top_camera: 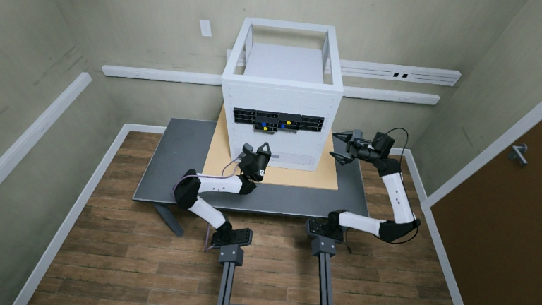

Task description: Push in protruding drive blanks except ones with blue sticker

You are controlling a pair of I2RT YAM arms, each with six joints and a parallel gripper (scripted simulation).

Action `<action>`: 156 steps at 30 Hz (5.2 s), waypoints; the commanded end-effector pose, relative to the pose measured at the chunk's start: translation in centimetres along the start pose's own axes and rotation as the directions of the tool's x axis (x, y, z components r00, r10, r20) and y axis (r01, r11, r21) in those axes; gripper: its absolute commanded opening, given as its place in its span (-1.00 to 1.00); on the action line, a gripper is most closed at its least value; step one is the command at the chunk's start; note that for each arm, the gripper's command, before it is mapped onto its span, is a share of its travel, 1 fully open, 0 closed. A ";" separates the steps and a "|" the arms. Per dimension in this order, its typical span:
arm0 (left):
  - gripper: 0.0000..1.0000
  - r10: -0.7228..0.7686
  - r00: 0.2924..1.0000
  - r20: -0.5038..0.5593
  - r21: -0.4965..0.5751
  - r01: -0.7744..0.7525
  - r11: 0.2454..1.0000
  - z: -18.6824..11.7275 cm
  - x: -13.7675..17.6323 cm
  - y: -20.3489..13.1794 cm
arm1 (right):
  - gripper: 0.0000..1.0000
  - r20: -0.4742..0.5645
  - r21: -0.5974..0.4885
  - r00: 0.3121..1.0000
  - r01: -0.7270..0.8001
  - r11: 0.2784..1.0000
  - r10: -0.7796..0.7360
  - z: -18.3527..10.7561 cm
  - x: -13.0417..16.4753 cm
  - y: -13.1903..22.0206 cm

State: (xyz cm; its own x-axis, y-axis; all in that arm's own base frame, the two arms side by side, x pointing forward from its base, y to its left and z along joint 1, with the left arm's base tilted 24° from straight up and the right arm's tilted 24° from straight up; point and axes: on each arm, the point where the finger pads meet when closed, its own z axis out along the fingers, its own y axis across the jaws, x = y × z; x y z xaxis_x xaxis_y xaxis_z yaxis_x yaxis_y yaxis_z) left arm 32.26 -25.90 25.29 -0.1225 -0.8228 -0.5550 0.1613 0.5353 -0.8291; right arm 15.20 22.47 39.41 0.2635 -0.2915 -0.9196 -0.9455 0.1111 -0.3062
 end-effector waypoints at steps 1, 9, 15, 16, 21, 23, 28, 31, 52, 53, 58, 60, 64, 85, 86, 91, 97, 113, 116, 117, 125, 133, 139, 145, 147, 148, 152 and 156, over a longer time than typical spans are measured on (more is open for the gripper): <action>-1.00 -0.176 0.979 0.104 -0.008 0.178 0.984 1.0 -1.2 -1.8 | 1.00 -0.018 -0.016 0.999 0.026 1.000 -0.027 0.4 -0.7 0.1; -1.00 -0.178 0.979 0.103 -0.010 0.180 0.984 1.6 -0.7 -2.0 | 1.00 -0.043 -0.060 0.998 0.051 0.997 -0.054 1.7 -1.3 0.9; -1.00 -0.178 0.979 0.103 -0.010 0.180 0.984 1.6 -0.7 -2.0 | 1.00 -0.058 -0.074 0.996 0.063 0.995 -0.067 2.3 -1.6 1.2; -1.00 -0.178 0.979 0.103 -0.012 0.180 0.984 1.5 -0.7 -2.3 | 1.00 -0.063 -0.076 0.996 0.065 0.995 -0.070 2.5 -1.6 1.3; -1.00 -0.173 0.980 0.097 -0.018 0.175 0.984 3.3 -0.8 -2.4 | 1.00 -0.089 -0.072 0.993 0.070 0.995 -0.076 2.9 -1.5 1.3; -1.00 -0.173 0.980 0.097 -0.018 0.176 0.984 4.0 -0.9 -2.3 | 1.00 -0.100 -0.066 0.992 0.071 0.995 -0.077 3.0 -1.4 1.2; -1.00 -0.172 0.980 0.096 -0.020 0.174 0.984 4.9 -0.9 -2.2 | 1.00 -0.128 -0.052 0.989 0.073 0.996 -0.079 3.2 -1.2 1.0; -1.00 -0.175 0.980 0.098 -0.017 0.177 0.984 5.5 -1.0 -2.1 | 1.00 -0.139 -0.046 0.987 0.072 0.996 -0.078 3.3 -1.1 0.9; -1.00 -0.173 0.980 0.097 -0.019 0.175 0.984 7.9 -1.1 -1.5 | 1.00 -0.237 0.051 0.970 0.067 0.996 -0.053 3.1 0.5 -0.7; -1.00 -0.172 0.980 0.097 -0.019 0.175 0.984 8.1 -1.1 -1.5 | 1.00 -0.238 0.052 0.970 0.068 0.996 -0.053 3.1 0.5 -0.8; -1.00 -0.172 0.980 0.097 -0.020 0.174 0.984 9.2 -1.3 -1.4 | 1.00 -0.234 0.055 0.971 0.072 0.996 -0.057 3.1 0.4 -0.8; -1.00 -0.172 0.980 0.097 -0.020 0.175 0.984 9.6 -1.3 -1.4 | 1.00 -0.234 0.055 0.971 0.072 0.996 -0.057 3.1 0.4 -0.8; -1.00 -0.172 0.980 0.097 -0.019 0.175 0.984 10.3 -1.4 -1.4 | 1.00 -0.234 0.055 0.971 0.072 0.996 -0.057 3.1 0.4 -0.8; -1.00 -0.170 0.981 0.097 -0.021 0.173 0.985 13.7 -1.7 -1.2 | 1.00 -0.232 0.050 0.971 0.071 0.996 -0.058 3.2 0.6 -0.8; -1.00 -0.170 0.981 0.097 -0.021 0.173 0.985 13.7 -1.7 -1.2 | 1.00 -0.232 0.050 0.971 0.071 0.996 -0.058 3.2 0.6 -0.8; -1.00 -0.173 0.980 0.099 -0.016 0.176 0.984 13.3 -1.8 -1.3 | 1.00 -0.232 0.050 0.971 0.071 0.996 -0.058 3.2 0.6 -0.8; -1.00 -0.173 0.980 0.097 0.005 0.174 0.985 8.9 -1.6 -1.2 | 1.00 -0.258 0.081 0.965 0.070 0.994 -0.047 2.9 0.9 -1.3; -1.00 -0.183 0.978 0.097 0.021 0.182 0.983 6.4 -1.5 -1.8 | 1.00 -0.296 0.116 0.955 0.071 0.991 -0.034 2.6 1.6 -1.8; -1.00 -0.176 0.980 0.095 0.015 0.175 0.984 5.6 -1.5 -1.4 | 1.00 -0.299 0.118 0.954 0.073 0.990 -0.034 2.6 1.6 -1.9; -1.00 -0.176 0.980 0.095 0.015 0.175 0.984 5.6 -1.5 -1.4 | 1.00 -0.299 0.118 0.954 0.073 0.990 -0.034 2.6 1.6 -1.9; -1.00 -0.144 0.986 0.089 -0.003 0.145 0.989 2.1 -1.1 -1.1 | 1.00 -0.300 0.104 0.953 0.078 0.992 -0.043 2.6 1.7 -1.6; -1.00 0.120 0.993 -0.020 -0.035 -0.121 0.992 -0.6 -0.1 -4.9 | 1.00 -0.238 0.070 0.970 0.074 0.995 -0.055 3.1 0.5 -1.2; -1.00 0.355 0.927 -0.120 0.034 -0.354 0.935 -5.2 -1.0 -9.8 | 1.00 -0.189 0.033 0.981 0.059 0.998 -0.052 3.3 -0.4 -0.5; -1.00 0.530 0.832 -0.162 0.209 -0.496 0.843 -12.0 -5.4 -15.2 | 1.00 -0.124 -0.022 0.991 0.046 0.999 -0.048 3.5 -1.6 0.4; -1.00 0.562 0.812 -0.159 0.265 -0.513 0.817 -13.9 -7.5 -16.3 | 1.00 -0.106 -0.040 0.993 0.042 0.998 -0.046 3.5 -2.0 0.7; -1.00 0.576 0.803 -0.157 0.290 -0.520 0.803 -14.8 -8.5 -16.7 | 1.00 -0.098 -0.049 0.994 0.041 0.998 -0.046 3.5 -2.1 0.9; -1.00 0.626 0.764 -0.156 0.337 -0.554 0.761 -16.4 -10.3 -17.2 | 1.00 -0.083 -0.065 0.996 0.039 0.997 -0.045 3.6 -2.4 1.1; -1.00 0.702 0.699 -0.135 0.413 -0.605 0.681 -18.6 -14.2 -16.8 | 1.00 -0.060 -0.091 0.997 0.036 0.995 -0.041 3.6 -2.8 1.6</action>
State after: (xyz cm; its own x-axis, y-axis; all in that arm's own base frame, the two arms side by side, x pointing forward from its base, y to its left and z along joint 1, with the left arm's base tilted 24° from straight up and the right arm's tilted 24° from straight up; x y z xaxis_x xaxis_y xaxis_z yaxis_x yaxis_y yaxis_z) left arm 13.94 -21.60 45.98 -0.0930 -0.3951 -0.9139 0.5860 0.7203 -0.3711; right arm 14.21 26.21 39.11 0.2694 -0.4051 -0.8737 -0.9494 0.0406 -0.3116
